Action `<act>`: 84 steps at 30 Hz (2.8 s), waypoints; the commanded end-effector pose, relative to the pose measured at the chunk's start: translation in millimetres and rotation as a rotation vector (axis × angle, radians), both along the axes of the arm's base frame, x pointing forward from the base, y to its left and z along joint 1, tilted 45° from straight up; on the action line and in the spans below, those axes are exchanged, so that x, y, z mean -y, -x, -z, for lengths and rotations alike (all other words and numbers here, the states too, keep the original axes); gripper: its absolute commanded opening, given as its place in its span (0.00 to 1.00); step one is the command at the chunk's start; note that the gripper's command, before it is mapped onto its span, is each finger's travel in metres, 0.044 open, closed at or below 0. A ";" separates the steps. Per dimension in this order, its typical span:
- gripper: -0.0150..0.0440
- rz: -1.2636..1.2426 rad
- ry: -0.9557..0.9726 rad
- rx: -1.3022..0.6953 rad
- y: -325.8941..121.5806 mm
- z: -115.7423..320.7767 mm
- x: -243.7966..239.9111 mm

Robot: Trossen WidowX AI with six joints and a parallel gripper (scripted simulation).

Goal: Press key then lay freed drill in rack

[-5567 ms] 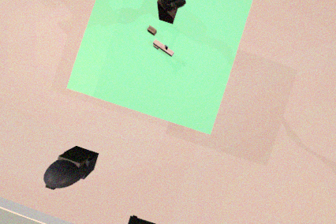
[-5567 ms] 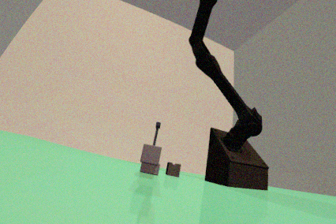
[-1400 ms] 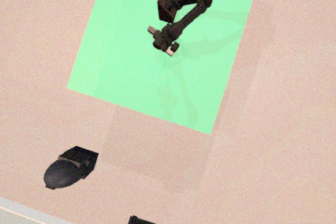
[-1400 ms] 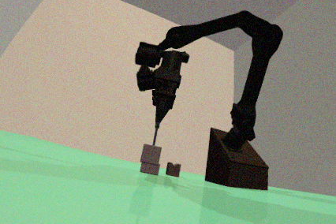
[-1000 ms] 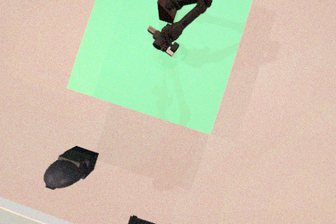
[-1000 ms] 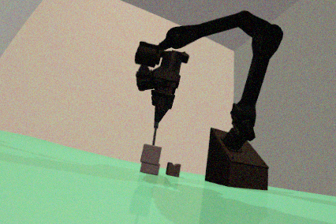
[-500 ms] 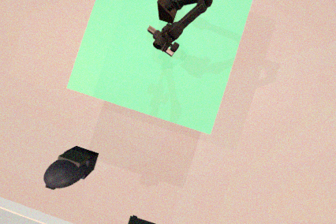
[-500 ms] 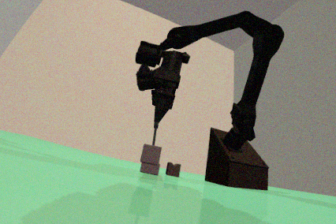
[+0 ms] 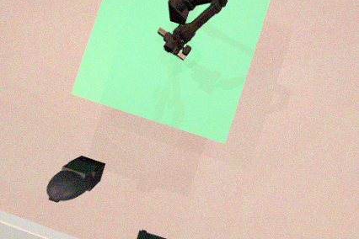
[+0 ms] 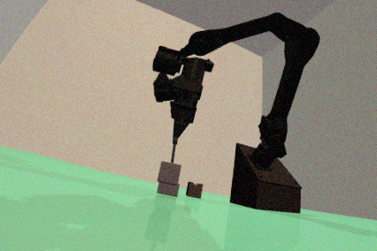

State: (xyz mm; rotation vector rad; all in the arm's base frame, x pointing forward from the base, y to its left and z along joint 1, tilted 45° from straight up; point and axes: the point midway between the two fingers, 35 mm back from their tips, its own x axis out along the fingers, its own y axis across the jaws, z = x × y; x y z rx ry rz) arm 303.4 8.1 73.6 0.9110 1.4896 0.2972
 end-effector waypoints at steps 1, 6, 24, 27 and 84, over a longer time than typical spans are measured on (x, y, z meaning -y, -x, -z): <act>0.25 -0.035 -0.015 -0.016 3.0 7.4 -16.3; 0.25 -0.035 -0.015 -0.016 2.8 8.4 -17.5; 0.25 -0.035 -0.015 -0.016 1.9 12.2 -22.5; 0.25 -0.035 -0.016 -0.016 1.7 13.1 -23.7; 1.00 -1.159 0.151 1.068 54.1 145.1 66.4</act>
